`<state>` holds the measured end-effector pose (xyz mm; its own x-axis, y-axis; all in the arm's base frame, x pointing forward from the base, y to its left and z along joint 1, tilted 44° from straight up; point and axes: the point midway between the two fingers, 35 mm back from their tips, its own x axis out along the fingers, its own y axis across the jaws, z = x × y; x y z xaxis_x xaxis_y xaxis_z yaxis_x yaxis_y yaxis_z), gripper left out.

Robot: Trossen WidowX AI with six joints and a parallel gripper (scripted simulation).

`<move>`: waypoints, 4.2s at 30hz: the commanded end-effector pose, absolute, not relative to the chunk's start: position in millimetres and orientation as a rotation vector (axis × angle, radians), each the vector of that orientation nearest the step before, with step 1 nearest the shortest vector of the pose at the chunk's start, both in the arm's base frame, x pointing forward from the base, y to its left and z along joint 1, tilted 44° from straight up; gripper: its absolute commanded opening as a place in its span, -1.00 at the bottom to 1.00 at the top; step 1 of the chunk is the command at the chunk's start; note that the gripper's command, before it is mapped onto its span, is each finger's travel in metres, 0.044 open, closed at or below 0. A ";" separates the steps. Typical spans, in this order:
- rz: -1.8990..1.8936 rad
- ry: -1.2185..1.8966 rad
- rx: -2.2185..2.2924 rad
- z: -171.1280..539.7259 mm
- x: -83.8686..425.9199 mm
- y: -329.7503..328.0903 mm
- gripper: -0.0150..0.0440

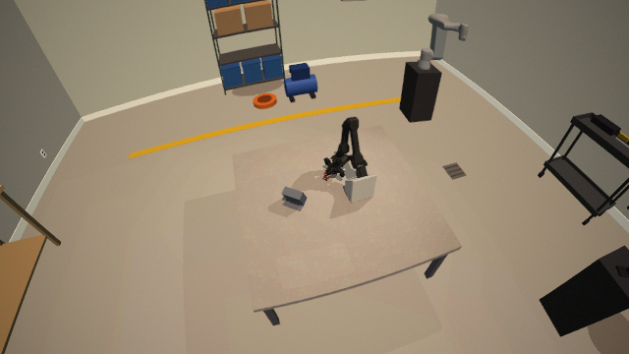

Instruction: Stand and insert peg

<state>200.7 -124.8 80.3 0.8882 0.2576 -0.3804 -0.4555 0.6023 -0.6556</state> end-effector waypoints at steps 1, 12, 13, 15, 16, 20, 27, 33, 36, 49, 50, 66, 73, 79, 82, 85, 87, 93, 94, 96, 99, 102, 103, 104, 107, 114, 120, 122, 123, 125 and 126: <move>0.418 0.259 -0.828 79.1 199.5 -126.8 -0.32; 0.428 0.240 -0.826 78.7 198.4 -127.6 -0.32; 0.428 0.239 -0.826 78.7 198.3 -127.6 -0.32; 0.430 0.236 -0.825 78.7 198.1 -127.8 -0.32; 0.431 0.234 -0.825 78.6 198.0 -127.8 -0.32; 0.434 0.227 -0.824 78.5 197.6 -128.1 -0.32; 0.439 0.216 -0.822 78.3 197.0 -128.6 -0.32; 0.443 0.206 -0.820 79.3 197.5 -126.9 -0.30; 0.444 0.205 -0.821 79.4 197.5 -126.9 -0.05; 0.444 0.205 -0.821 79.4 197.5 -126.9 -0.05; 0.444 0.205 -0.821 79.4 197.5 -126.9 -0.05; 0.444 0.205 -0.821 79.4 197.5 -126.9 -0.05; 0.444 0.205 -0.821 79.4 197.5 -126.9 -0.05; 0.444 0.205 -0.821 79.4 197.5 -126.9 -0.05; 0.444 0.205 -0.821 79.4 197.5 -126.9 0.04; 0.444 0.205 -0.821 79.4 197.5 -126.9 0.31; 0.444 0.205 -0.821 79.4 197.5 -126.9 0.48; 0.444 0.205 -0.821 79.4 197.5 -126.9 1.00; 0.444 0.205 -0.821 79.4 197.5 -126.9 1.00; 0.444 0.205 -0.821 79.4 197.5 -126.9 1.00; 0.444 0.205 -0.821 79.4 197.5 -126.9 1.00; 0.446 0.207 -0.821 84.7 198.4 -124.8 1.00; 0.448 0.210 -0.822 91.2 199.5 -121.9 1.00; 0.451 0.213 -0.823 99.0 200.5 -118.0 1.00; 0.456 0.219 -0.826 121.4 202.1 -104.4 1.00; 0.455 0.220 -0.829 166.6 196.5 -62.6 1.00; 0.443 0.203 -0.824 193.4 181.2 -21.5 1.00; 0.442 0.200 -0.823 195.7 178.9 -16.7 1.00; 0.442 0.200 -0.823 195.7 178.9 -16.7 1.00; 0.443 0.205 -0.819 195.2 179.0 -16.8 1.00; 0.446 0.219 -0.809 193.8 179.3 -17.1 1.00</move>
<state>180.8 -20.5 194.2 0.8902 0.3020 -0.3410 -0.4555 0.5927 -0.6643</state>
